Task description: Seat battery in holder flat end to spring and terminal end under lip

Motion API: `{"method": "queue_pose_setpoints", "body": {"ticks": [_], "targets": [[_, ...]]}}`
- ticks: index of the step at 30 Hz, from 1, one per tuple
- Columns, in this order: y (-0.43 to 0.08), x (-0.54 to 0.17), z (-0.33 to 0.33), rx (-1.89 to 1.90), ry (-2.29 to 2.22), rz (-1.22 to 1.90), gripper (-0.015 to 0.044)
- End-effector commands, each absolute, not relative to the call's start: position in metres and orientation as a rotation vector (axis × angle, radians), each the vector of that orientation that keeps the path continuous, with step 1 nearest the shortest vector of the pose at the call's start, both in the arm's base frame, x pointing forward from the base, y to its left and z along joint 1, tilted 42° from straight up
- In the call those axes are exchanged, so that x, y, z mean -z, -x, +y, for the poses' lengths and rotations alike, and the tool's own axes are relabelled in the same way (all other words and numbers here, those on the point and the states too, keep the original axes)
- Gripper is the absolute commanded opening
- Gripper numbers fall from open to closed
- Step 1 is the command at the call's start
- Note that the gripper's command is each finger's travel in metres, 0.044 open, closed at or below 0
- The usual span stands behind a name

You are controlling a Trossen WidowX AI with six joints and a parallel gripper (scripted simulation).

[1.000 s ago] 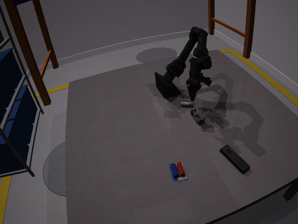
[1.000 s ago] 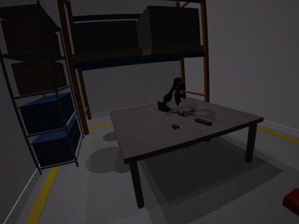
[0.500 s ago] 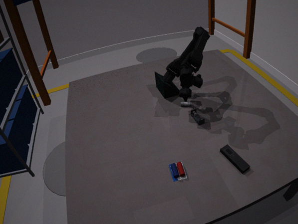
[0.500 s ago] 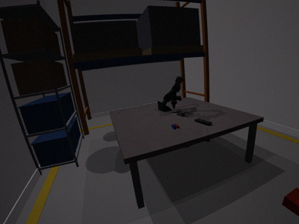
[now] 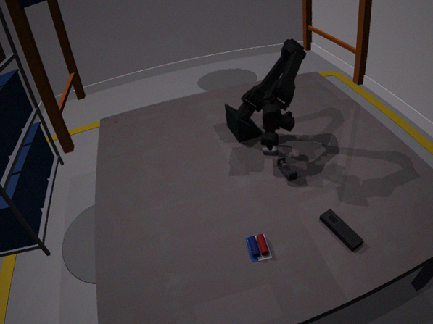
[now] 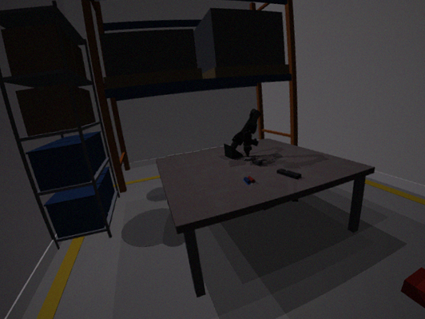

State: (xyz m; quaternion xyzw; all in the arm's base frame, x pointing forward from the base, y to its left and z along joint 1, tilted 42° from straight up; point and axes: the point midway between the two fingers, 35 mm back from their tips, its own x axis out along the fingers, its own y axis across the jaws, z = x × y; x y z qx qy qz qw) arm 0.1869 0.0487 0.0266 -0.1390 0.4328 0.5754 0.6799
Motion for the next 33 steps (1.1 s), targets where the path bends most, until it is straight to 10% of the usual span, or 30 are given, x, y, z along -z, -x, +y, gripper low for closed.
{"method": "queue_pose_setpoints", "body": {"ticks": [1, 19, 24, 33], "targets": [[-0.187, -0.022, 0.053, -1.29, 0.305, 0.971, 0.0234], [-0.184, -0.004, 0.071, -1.293, 0.302, 0.968, 0.0234], [-0.184, -0.004, 0.071, -1.293, 0.302, 0.968, 0.0102], [-0.184, -0.004, 0.071, -1.293, 0.302, 0.968, 0.0071]]}}
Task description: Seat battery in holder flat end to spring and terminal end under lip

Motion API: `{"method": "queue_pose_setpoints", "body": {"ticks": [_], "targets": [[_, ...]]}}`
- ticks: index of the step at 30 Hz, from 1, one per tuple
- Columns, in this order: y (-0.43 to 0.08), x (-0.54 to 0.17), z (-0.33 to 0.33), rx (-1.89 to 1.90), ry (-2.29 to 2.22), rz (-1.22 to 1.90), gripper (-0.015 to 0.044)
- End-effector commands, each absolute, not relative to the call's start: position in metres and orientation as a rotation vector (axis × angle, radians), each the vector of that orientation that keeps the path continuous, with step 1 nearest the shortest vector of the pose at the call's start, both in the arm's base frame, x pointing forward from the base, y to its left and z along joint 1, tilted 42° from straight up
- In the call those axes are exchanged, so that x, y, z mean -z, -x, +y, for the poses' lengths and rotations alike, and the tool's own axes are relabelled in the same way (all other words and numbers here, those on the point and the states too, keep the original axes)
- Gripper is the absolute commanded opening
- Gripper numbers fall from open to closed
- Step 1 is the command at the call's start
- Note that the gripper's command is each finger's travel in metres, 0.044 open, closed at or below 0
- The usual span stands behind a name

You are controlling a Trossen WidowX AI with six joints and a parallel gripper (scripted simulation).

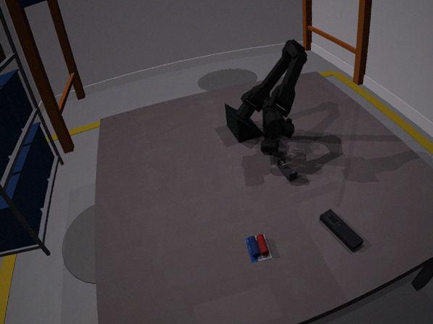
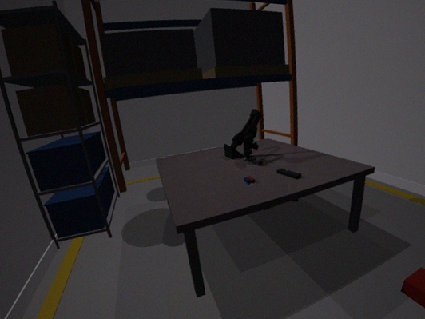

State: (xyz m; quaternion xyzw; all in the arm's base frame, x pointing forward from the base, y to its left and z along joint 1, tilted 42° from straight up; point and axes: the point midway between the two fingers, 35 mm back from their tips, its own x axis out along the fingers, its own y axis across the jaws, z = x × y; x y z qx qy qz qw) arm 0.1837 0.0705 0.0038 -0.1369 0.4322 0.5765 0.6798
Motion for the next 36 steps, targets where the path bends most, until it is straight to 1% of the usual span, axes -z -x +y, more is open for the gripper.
{"method": "queue_pose_setpoints", "body": {"ticks": [1, 8, 14, 36], "targets": [[-0.184, -0.005, 0.07, -1.293, 0.302, 0.968, 0.0071], [-0.186, -0.037, 0.04, -1.291, 0.304, 0.97, 0.0071], [-0.19, -0.042, 0.037, -1.277, 0.281, 0.988, 0.0071], [-0.304, -0.065, 0.031, -0.698, -0.433, 1.463, 0.0071]]}}
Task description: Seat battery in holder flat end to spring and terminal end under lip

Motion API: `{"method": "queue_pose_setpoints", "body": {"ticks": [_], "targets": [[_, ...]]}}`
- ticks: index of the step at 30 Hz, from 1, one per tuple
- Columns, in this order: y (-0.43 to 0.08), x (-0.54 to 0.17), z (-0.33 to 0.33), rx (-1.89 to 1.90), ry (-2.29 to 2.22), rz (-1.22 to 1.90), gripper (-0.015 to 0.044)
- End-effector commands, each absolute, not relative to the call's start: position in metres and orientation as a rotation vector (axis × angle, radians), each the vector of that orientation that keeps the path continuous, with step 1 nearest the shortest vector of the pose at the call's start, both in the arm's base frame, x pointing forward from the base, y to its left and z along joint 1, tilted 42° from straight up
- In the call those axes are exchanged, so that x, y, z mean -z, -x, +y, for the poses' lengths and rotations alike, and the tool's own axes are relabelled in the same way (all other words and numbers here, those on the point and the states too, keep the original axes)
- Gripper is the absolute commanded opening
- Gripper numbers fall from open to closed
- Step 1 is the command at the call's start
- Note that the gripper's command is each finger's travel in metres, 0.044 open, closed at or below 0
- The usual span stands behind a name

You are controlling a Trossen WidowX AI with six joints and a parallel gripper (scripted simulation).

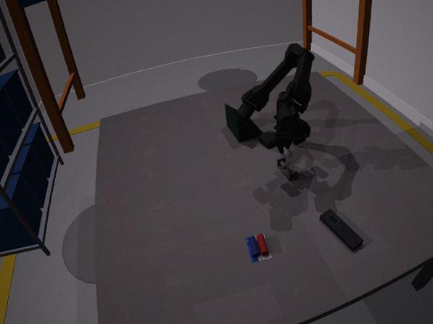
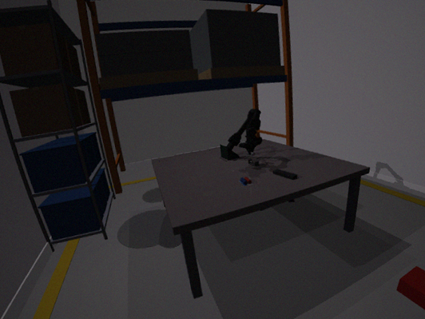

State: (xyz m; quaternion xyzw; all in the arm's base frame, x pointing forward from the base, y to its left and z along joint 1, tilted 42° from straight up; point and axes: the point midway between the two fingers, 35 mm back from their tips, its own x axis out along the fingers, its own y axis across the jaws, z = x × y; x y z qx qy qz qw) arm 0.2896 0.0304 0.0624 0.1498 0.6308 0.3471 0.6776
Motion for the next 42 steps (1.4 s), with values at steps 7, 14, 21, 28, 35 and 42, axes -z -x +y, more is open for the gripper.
{"method": "queue_pose_setpoints", "body": {"ticks": [7, 14, 21, 28, 35, 42], "targets": [[-0.315, -0.067, 0.033, -0.622, -0.507, 1.501, 0.0071], [-0.316, -0.06, 0.038, -0.598, -0.507, 1.458, 0.0071], [-0.318, -0.05, 0.045, -0.566, -0.518, 1.39, 0.0071], [-0.319, -0.043, 0.053, -0.538, -0.531, 1.322, 0.0071], [-0.319, -0.038, 0.061, -0.514, -0.542, 1.26, 0.0071], [-0.319, -0.036, 0.062, -0.501, -0.544, 1.237, 0.0071]]}}
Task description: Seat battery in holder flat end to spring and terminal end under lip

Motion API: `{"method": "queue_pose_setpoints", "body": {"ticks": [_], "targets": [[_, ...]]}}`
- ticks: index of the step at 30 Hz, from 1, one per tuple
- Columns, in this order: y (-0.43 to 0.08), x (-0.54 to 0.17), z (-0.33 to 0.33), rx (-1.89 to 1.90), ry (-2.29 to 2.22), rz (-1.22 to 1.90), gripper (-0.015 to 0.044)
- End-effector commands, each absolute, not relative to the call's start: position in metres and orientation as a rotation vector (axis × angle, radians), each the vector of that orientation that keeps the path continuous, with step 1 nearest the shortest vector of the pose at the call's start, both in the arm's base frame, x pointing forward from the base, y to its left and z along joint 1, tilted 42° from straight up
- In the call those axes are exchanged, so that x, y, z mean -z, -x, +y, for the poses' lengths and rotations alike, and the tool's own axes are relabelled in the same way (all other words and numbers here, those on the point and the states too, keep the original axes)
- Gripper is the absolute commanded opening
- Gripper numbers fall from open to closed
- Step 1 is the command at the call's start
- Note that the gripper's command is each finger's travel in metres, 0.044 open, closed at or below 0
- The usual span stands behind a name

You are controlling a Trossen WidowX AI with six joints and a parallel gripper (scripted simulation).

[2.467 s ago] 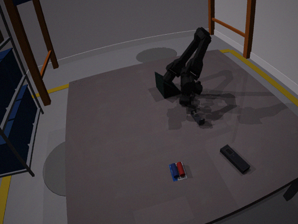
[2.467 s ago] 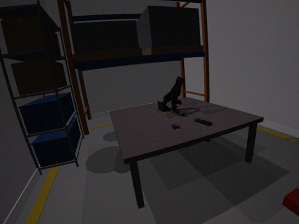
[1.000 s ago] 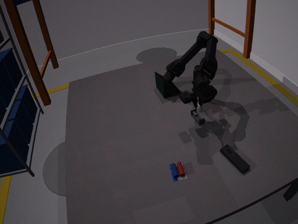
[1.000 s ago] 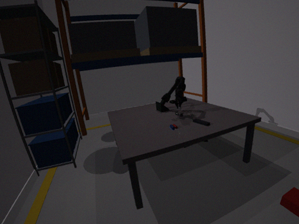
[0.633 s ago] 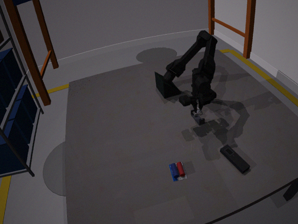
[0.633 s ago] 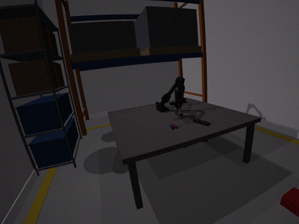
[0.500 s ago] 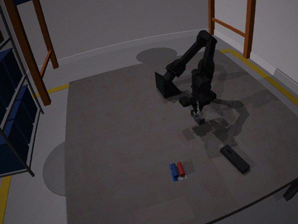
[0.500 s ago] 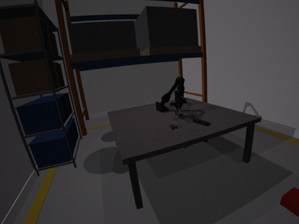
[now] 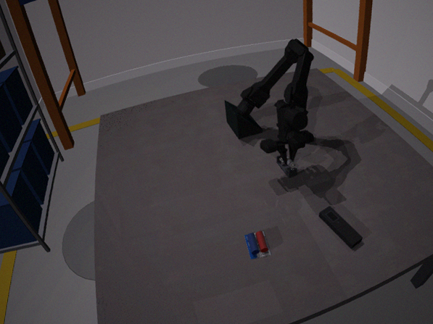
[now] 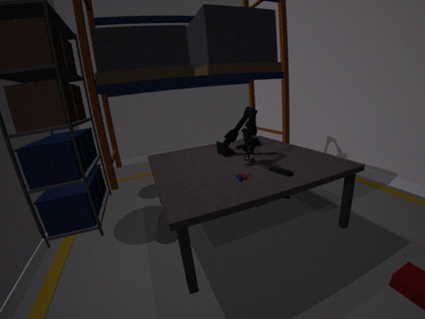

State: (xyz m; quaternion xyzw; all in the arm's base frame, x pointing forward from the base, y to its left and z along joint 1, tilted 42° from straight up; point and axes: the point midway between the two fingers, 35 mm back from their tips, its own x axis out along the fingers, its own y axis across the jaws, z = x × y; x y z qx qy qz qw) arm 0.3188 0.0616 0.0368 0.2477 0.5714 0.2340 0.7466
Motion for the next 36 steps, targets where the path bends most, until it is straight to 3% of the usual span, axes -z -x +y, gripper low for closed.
{"method": "queue_pose_setpoints", "body": {"ticks": [1, 36], "targets": [[-0.318, -0.035, 0.062, -0.499, -0.545, 1.232, 0.0071], [-0.311, -0.025, 0.071, -0.422, -0.584, 1.051, 0.0071]]}}
